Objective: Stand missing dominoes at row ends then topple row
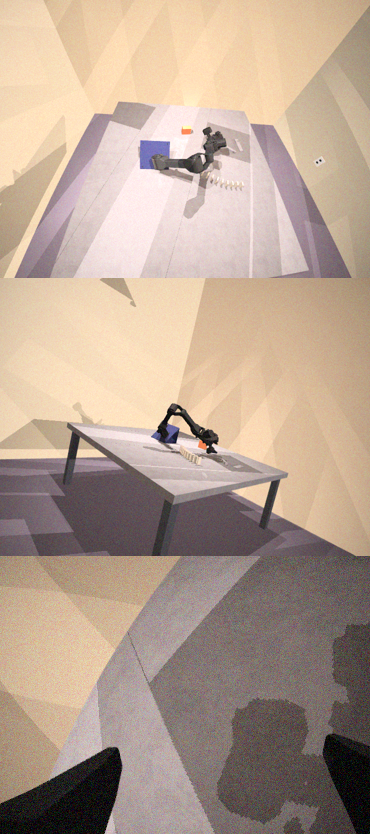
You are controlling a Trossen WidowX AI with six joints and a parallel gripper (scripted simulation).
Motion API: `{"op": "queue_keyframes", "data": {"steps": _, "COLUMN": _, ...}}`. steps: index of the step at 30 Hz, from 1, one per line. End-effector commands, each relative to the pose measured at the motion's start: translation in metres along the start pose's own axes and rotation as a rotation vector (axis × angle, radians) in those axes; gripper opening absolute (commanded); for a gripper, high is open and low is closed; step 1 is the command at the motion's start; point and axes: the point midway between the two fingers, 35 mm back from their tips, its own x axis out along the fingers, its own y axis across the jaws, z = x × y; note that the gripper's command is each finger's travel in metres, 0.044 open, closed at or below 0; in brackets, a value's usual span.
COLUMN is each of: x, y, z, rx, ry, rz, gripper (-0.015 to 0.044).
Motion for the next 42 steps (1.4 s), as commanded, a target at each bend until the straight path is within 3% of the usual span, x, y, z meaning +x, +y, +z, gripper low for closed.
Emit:
{"op": "queue_keyframes", "data": {"steps": 1, "x": 0.011, "y": 0.004, "z": 0.008, "rx": 0.299, "ry": 0.195, "rz": -0.148, "gripper": 0.0440}}
{"op": "queue_keyframes", "data": {"steps": 10, "x": -0.021, "y": 0.021, "z": 0.018, "rx": 0.678, "ry": 0.398, "rz": -0.610, "gripper": 0.0440}}
{"op": "queue_keyframes", "data": {"steps": 19, "x": -0.055, "y": 0.050, "z": 0.012, "rx": 0.839, "ry": 0.370, "rz": -1.077, "gripper": 0.0440}}
{"op": "queue_keyframes", "data": {"steps": 34, "x": -0.055, "y": 0.050, "z": 0.012, "rx": 0.841, "ry": 0.366, "rz": -1.085, "gripper": 0.0440}}
{"op": "queue_keyframes", "data": {"steps": 42, "x": -0.033, "y": 0.020, "z": -0.018, "rx": 0.840, "ry": 0.365, "rz": -1.086, "gripper": 0.0440}}
